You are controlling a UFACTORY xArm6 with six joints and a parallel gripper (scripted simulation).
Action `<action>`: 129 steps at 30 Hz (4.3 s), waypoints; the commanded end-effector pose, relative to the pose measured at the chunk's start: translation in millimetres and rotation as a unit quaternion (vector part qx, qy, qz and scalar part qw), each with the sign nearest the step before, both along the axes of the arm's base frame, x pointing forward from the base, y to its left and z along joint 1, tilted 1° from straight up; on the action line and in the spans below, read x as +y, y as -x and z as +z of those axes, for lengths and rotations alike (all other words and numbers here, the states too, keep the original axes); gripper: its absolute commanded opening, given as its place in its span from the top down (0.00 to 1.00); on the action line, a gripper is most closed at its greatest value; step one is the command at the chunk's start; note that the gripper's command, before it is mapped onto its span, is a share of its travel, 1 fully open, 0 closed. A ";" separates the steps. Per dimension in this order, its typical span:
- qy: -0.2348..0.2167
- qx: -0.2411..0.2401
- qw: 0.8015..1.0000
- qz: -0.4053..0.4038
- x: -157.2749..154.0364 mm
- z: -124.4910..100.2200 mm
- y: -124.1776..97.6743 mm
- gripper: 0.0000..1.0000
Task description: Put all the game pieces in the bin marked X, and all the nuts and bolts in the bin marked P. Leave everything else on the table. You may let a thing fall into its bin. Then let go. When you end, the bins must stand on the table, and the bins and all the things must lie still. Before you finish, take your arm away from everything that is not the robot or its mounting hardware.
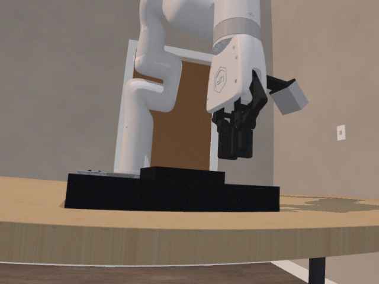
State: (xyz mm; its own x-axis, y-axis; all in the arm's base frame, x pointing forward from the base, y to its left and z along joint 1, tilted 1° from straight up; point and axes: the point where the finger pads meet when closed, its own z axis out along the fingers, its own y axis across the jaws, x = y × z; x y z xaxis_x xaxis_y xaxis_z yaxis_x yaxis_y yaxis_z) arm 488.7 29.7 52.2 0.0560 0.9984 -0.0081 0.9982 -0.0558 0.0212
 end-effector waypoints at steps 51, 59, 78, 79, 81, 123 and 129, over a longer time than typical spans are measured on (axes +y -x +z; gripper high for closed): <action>0.000 0.000 1.000 0.000 1.2 132.2 2.6 0.00; 0.000 0.000 1.000 0.000 1.2 132.2 2.6 0.00; 0.000 0.000 1.000 0.000 1.2 132.1 2.6 0.00; 0.000 0.000 1.000 0.000 1.2 132.1 2.6 0.00; 0.000 0.000 1.000 0.000 1.2 132.1 2.6 0.00; 0.000 0.000 1.000 0.000 1.2 132.1 2.6 0.00; 0.000 0.000 1.000 0.000 1.2 132.1 2.6 0.00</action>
